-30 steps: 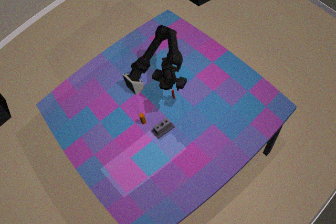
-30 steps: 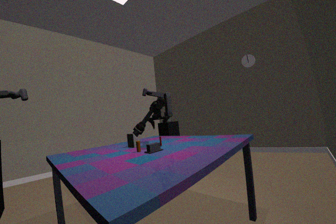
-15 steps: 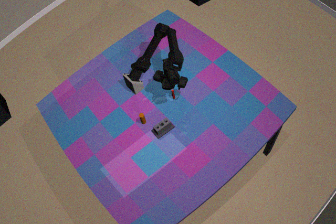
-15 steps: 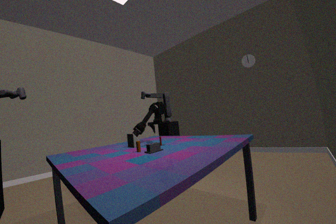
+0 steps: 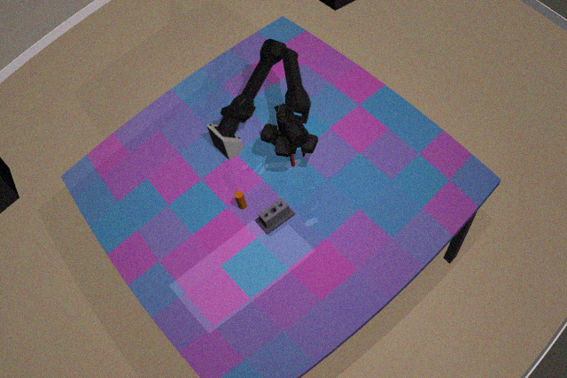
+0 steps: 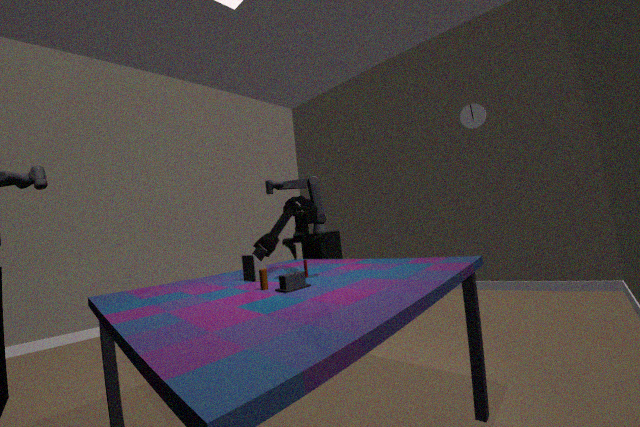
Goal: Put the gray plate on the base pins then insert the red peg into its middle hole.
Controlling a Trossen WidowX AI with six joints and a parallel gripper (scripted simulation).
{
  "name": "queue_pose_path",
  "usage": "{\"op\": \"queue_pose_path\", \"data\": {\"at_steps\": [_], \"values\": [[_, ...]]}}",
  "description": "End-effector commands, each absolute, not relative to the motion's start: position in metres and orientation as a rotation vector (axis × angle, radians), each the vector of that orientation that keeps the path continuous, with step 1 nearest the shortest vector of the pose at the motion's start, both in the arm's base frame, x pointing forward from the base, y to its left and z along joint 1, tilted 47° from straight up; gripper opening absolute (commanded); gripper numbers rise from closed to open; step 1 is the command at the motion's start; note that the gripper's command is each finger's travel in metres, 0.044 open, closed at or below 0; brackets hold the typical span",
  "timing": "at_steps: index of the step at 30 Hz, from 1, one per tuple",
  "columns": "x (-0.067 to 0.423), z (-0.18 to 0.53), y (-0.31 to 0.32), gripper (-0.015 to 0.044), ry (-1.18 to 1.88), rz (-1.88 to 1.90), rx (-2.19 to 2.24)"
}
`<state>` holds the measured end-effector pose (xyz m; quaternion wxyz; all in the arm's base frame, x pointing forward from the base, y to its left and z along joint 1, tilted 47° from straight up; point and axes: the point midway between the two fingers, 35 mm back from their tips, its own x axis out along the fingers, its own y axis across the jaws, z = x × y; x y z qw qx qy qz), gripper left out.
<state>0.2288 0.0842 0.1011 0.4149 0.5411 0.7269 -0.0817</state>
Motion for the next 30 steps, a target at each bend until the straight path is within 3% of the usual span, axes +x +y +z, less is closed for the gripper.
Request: {"op": "queue_pose_path", "data": {"at_steps": [1,25,30], "values": [[0.227,0.096,0.089,0.0440,1.831,-0.208,1.364],[0.223,0.072,0.116,0.0440,1.833,-0.204,1.367],[0.223,0.072,0.116,0.0309,1.833,-0.204,1.367]]}}
